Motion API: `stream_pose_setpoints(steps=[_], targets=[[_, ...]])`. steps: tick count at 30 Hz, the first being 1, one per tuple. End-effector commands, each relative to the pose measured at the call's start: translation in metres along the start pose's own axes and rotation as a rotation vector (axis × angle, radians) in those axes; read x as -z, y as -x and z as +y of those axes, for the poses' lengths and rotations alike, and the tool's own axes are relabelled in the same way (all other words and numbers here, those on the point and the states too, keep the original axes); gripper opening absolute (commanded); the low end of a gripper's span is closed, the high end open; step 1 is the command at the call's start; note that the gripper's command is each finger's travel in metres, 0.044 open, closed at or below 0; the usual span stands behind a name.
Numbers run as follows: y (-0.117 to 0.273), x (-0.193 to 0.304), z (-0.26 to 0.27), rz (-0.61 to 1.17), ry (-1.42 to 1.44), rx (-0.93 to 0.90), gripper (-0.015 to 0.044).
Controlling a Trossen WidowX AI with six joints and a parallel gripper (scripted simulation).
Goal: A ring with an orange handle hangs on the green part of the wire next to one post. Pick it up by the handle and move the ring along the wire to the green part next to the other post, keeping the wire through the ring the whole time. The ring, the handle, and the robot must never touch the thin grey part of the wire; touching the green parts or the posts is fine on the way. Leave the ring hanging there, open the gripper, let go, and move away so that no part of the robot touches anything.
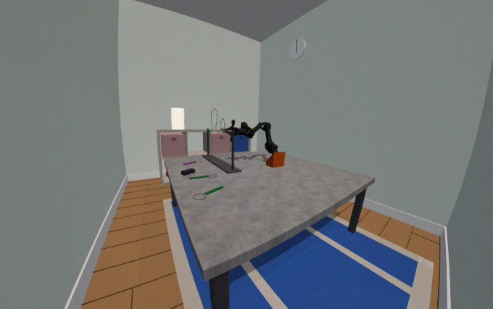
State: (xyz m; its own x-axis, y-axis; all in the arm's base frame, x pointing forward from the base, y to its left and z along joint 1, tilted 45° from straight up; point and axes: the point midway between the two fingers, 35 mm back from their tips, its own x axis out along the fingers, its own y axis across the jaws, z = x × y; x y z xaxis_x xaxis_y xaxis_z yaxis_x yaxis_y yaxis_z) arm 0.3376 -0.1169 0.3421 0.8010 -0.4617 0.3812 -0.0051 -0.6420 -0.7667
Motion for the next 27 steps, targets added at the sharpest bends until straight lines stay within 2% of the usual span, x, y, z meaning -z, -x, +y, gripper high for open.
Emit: stream_pose_setpoints(steps=[1, 14, 27], targets=[[0.003, 0.000, 0.016, 0.015, -0.092, -0.049, -0.0150], [0.004, -0.011, 0.064, -0.027, -0.374, -0.180, -0.0150], [0.022, -0.036, 0.105, 0.005, -0.659, -0.322, -0.0150]])
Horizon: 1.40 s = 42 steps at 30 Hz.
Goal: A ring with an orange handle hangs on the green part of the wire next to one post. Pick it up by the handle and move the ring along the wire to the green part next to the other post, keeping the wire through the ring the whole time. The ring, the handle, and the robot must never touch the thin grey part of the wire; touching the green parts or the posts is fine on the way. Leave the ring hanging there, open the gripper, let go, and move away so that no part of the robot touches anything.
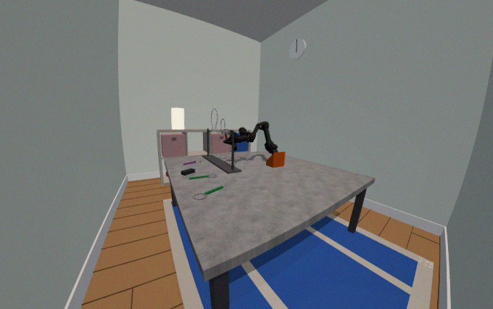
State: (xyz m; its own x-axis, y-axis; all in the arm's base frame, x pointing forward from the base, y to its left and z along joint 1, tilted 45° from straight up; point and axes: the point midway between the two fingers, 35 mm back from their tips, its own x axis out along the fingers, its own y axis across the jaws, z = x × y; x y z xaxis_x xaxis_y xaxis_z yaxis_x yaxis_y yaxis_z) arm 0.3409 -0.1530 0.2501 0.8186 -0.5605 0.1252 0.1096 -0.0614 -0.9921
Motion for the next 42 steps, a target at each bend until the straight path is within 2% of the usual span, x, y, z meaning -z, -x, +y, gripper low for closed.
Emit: stream_pose_setpoints(steps=[1, 22, 42], targets=[[0.003, -0.001, 0.019, 0.013, -0.102, -0.049, -0.0150], [0.024, -0.026, 0.090, 0.069, -0.530, -0.242, -0.0150], [0.039, -0.052, 0.120, 0.089, -0.693, -0.315, -0.0150]])
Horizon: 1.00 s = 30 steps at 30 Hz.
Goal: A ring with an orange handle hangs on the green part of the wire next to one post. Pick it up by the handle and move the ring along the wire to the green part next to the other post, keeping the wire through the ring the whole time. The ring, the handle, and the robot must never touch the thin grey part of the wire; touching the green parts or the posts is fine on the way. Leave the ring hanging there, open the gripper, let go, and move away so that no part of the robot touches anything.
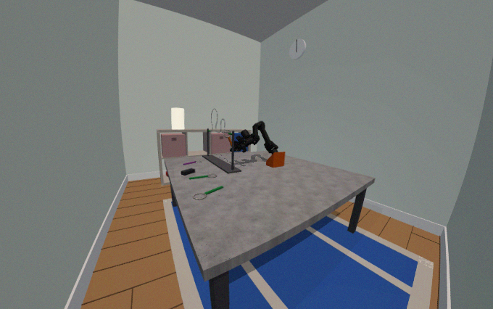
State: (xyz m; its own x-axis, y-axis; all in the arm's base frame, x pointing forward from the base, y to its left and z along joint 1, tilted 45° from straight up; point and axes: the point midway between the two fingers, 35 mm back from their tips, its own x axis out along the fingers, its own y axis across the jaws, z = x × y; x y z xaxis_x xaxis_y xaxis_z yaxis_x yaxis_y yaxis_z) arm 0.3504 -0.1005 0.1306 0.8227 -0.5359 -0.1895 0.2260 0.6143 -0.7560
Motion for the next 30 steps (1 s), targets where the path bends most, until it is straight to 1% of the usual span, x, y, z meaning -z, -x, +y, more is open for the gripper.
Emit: stream_pose_setpoints(steps=[1, 30], targets=[[0.001, -0.001, 0.007, -0.001, -0.020, -0.006, -0.0150], [0.006, -0.002, 0.038, -0.001, -0.033, -0.013, -0.0150]])
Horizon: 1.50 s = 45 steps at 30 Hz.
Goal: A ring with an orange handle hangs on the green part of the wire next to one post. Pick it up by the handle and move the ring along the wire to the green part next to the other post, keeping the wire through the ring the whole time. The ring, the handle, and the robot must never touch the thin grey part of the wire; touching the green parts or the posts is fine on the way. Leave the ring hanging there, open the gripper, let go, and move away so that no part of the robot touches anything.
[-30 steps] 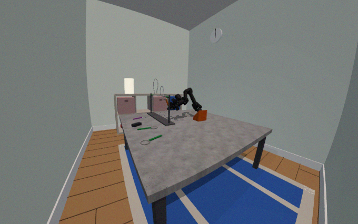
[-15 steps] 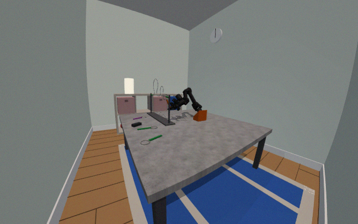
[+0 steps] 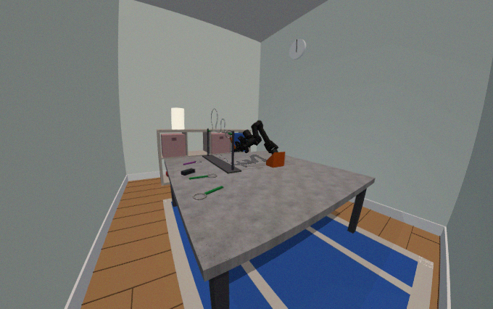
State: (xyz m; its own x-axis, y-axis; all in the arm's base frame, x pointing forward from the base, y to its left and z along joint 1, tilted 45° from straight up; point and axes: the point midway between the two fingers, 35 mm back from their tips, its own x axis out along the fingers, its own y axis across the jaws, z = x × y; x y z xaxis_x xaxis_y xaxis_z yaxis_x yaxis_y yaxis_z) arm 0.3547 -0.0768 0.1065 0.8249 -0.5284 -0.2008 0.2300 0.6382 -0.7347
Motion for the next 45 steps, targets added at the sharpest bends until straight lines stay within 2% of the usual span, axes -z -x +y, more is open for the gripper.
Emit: stream_pose_setpoints(steps=[1, 45], targets=[[0.001, -0.001, 0.005, -0.003, -0.004, 0.001, -0.0150], [-0.006, 0.018, 0.013, -0.004, -0.003, 0.001, -0.0150]])
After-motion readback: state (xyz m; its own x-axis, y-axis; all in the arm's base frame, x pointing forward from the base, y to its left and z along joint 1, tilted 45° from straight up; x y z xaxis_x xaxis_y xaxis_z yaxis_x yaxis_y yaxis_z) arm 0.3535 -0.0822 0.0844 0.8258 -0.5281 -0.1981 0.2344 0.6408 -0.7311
